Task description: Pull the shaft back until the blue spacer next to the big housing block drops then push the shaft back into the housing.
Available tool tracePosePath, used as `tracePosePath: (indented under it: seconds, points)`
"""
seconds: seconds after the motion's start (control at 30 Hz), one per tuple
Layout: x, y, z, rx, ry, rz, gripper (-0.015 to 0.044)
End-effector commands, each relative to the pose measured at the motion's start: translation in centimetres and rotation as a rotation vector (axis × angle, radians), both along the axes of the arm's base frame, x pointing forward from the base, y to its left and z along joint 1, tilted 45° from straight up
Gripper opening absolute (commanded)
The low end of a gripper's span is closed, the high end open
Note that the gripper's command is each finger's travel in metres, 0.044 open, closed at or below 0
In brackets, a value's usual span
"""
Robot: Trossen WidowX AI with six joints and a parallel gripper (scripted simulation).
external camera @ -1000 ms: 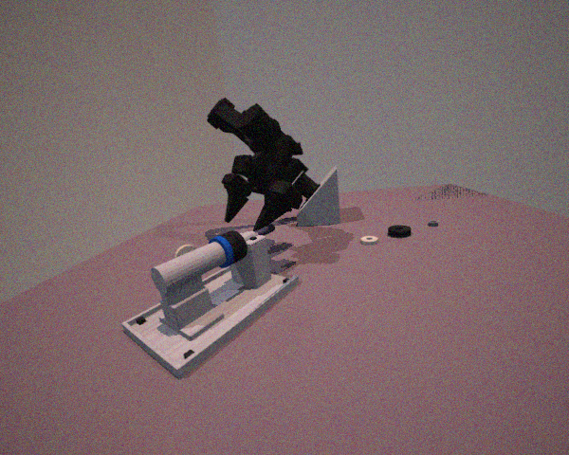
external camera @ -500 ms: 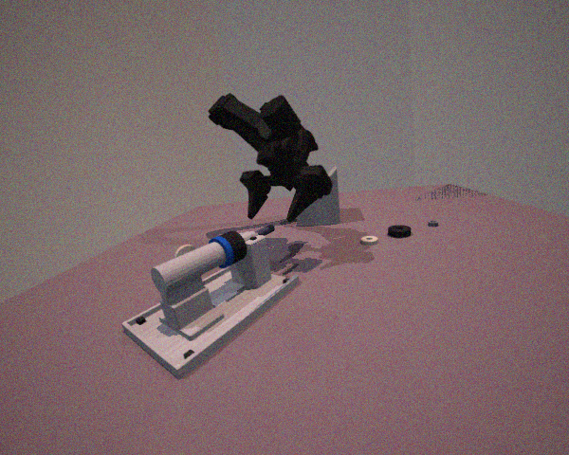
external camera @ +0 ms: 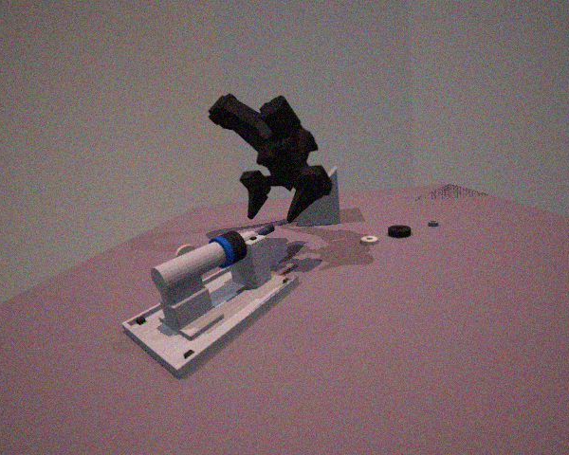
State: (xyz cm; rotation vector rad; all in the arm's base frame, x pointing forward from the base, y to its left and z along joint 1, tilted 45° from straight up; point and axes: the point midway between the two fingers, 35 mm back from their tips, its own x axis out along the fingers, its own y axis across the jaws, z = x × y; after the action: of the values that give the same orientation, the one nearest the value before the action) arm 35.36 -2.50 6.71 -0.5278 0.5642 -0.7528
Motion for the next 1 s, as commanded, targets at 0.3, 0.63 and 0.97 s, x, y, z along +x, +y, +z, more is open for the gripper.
tracePosePath:
  seconds: [0.3,0.63,0.97]
  points:
    - [-0.57,0.17,-0.19,0.000,-0.002,-0.002,0.0440]
    - [-0.57,0.17,-0.19,0.000,-0.002,-0.002,0.0440]
    - [-0.57,0.17,-0.19,0.000,-0.002,-0.002,0.0440]
